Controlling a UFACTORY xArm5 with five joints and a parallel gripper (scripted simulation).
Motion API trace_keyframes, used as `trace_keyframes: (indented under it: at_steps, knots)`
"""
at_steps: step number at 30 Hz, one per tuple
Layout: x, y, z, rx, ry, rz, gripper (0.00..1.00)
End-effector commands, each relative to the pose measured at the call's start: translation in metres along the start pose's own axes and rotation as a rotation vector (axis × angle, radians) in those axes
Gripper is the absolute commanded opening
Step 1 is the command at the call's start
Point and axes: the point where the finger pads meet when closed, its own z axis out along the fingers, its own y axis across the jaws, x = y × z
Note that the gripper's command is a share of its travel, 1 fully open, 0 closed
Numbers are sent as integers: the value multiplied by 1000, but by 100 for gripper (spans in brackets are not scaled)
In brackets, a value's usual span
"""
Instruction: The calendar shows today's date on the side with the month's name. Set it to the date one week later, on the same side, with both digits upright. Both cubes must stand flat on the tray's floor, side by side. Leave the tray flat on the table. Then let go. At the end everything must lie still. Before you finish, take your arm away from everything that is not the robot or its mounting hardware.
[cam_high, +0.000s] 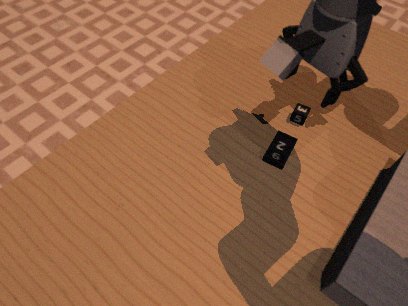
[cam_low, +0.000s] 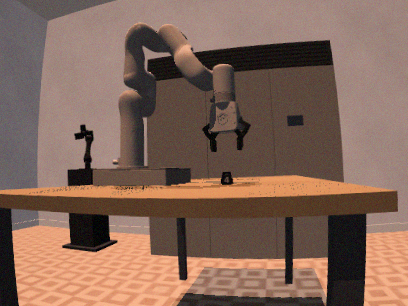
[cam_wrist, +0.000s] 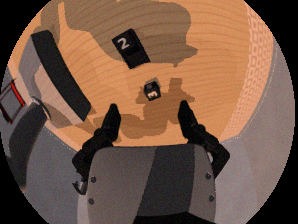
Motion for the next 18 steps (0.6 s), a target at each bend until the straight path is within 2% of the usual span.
trace_keyframes:
  at_steps: [1, 15, 18]
  knots:
    - [9, -1, -1, -5, 1, 130, 100]
    - [44, -15, 0, -3, 3, 608, 100]
    - [44, -15, 0, -3, 3, 611, 100]
